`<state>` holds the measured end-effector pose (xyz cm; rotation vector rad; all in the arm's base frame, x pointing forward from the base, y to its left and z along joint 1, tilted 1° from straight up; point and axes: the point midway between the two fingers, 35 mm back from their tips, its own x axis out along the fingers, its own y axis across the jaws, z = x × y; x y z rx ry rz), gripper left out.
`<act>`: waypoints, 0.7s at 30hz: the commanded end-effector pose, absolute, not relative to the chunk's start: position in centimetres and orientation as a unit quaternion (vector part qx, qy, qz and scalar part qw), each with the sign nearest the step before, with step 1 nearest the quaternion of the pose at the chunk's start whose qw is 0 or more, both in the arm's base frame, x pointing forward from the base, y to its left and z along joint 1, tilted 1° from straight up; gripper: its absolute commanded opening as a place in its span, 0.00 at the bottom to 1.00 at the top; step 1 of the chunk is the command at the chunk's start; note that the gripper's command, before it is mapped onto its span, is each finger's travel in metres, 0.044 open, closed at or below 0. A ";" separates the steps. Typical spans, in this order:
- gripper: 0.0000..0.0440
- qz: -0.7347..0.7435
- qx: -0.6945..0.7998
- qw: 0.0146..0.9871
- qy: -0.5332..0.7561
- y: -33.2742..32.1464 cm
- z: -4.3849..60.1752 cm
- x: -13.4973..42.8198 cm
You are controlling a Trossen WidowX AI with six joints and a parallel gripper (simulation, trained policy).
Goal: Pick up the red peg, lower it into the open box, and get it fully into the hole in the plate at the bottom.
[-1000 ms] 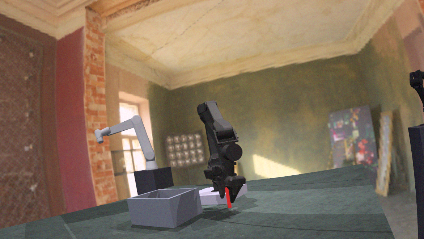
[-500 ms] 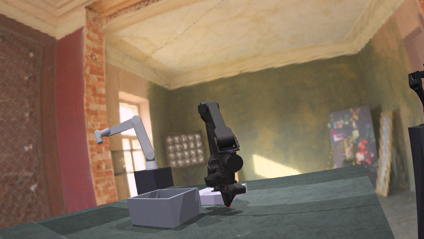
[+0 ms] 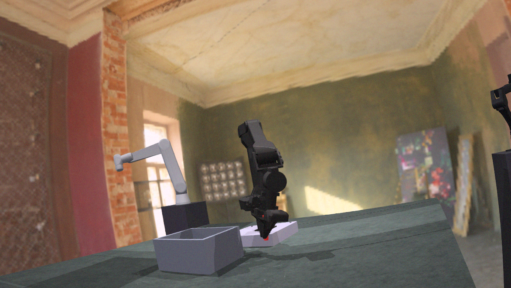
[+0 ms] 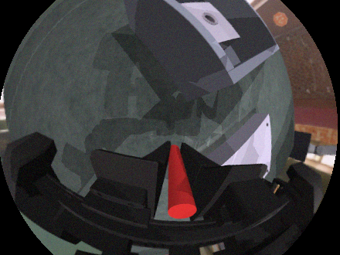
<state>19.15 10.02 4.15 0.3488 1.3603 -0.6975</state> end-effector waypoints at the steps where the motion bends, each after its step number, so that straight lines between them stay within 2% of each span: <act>1: 0.00 -0.314 0.159 0.720 0.598 9.6 6.0 20.0; 10: 0.00 -0.334 0.185 0.736 0.559 8.1 10.3 22.4; 21: 0.00 -0.378 0.225 0.736 0.514 4.5 12.5 25.5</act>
